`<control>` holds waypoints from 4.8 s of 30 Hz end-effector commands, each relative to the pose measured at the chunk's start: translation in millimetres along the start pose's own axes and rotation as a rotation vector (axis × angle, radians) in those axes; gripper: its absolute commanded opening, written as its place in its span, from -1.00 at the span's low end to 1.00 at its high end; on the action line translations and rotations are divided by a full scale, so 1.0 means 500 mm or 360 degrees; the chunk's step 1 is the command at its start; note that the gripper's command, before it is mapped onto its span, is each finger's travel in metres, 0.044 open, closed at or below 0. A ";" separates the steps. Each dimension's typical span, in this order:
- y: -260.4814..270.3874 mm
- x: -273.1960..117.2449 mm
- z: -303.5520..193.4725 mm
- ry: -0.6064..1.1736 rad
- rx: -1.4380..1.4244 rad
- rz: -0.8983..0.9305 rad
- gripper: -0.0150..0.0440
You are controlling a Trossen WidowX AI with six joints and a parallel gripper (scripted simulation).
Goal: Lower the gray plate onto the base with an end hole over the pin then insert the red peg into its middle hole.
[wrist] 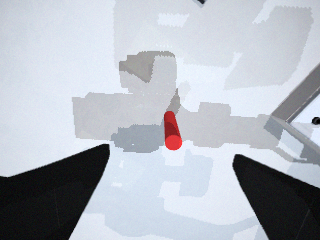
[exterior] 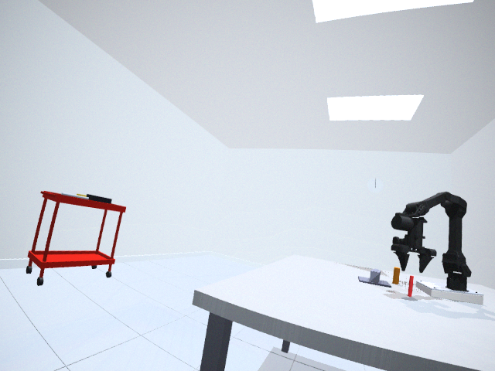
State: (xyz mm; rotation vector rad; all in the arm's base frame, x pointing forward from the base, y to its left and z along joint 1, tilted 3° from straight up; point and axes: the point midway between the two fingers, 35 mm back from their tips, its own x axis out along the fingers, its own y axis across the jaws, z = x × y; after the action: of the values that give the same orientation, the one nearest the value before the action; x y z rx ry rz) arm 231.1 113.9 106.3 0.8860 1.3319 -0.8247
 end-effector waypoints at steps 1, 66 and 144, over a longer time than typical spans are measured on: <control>-0.002 0.015 0.001 -0.0006 -0.0001 -0.0012 1.00; 0.003 0.065 0.003 -0.0007 -0.0001 -0.0012 -0.49; 0.028 -0.042 0.326 -0.0027 0.0002 -0.0016 -0.49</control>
State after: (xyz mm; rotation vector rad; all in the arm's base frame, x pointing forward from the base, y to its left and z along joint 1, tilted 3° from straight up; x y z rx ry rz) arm 311.0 -17.9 131.9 0.8709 1.3211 -0.8447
